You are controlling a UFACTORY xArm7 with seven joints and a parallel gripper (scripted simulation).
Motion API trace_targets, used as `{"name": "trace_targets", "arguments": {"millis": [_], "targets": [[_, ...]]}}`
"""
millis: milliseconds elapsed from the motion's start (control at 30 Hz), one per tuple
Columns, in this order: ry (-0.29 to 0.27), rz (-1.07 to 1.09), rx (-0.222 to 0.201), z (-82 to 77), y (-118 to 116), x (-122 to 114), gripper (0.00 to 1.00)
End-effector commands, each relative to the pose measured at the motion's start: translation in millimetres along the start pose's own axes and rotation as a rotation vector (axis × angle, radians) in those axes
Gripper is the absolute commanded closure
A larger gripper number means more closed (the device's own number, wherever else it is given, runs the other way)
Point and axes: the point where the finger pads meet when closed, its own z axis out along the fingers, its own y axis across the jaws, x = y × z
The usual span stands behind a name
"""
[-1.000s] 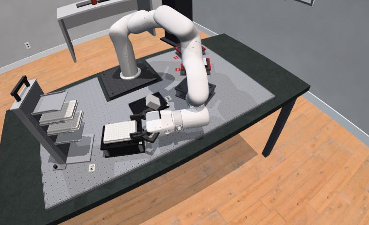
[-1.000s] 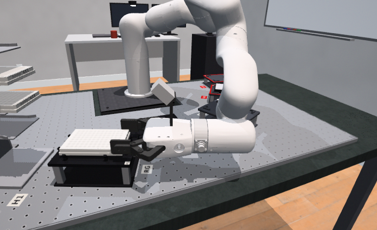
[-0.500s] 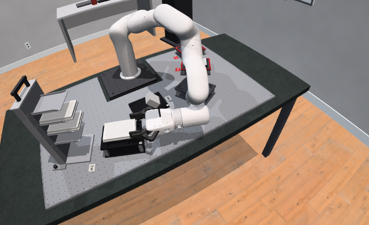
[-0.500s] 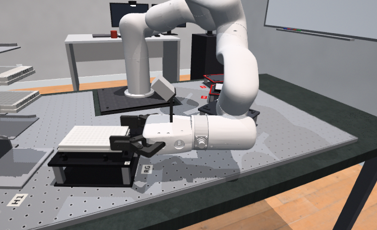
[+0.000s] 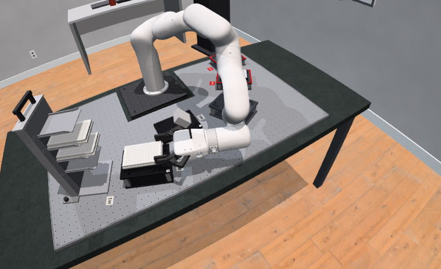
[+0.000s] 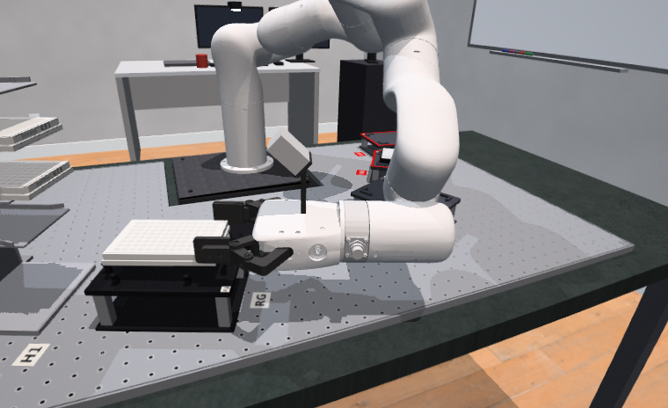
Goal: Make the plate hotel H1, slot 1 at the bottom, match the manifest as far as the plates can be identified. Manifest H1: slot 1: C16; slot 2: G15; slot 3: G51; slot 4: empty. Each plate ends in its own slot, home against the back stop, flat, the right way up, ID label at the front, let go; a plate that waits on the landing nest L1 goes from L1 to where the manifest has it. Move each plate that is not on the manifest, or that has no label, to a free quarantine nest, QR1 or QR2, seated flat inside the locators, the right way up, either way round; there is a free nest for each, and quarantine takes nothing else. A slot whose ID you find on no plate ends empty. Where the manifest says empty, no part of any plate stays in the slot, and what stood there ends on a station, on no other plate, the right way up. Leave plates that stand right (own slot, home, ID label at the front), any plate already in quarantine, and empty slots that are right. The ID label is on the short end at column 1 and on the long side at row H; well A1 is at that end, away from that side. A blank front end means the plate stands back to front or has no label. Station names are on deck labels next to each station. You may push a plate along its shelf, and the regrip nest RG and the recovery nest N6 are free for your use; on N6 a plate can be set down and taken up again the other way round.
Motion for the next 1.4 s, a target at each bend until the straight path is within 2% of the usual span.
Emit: {"name": "trace_targets", "arguments": {"millis": [0,533,1000,1367], "targets": [[-0.002,0.005,0.000,-0.3,-1,8,1.00],[-0.002,0.005,0.000,-0.2,-1,31,1.00],[-0.002,0.005,0.000,-0.2,-1,31,1.00],[-0.002,0.005,0.000,13.1,-1,31,1.00]]}}
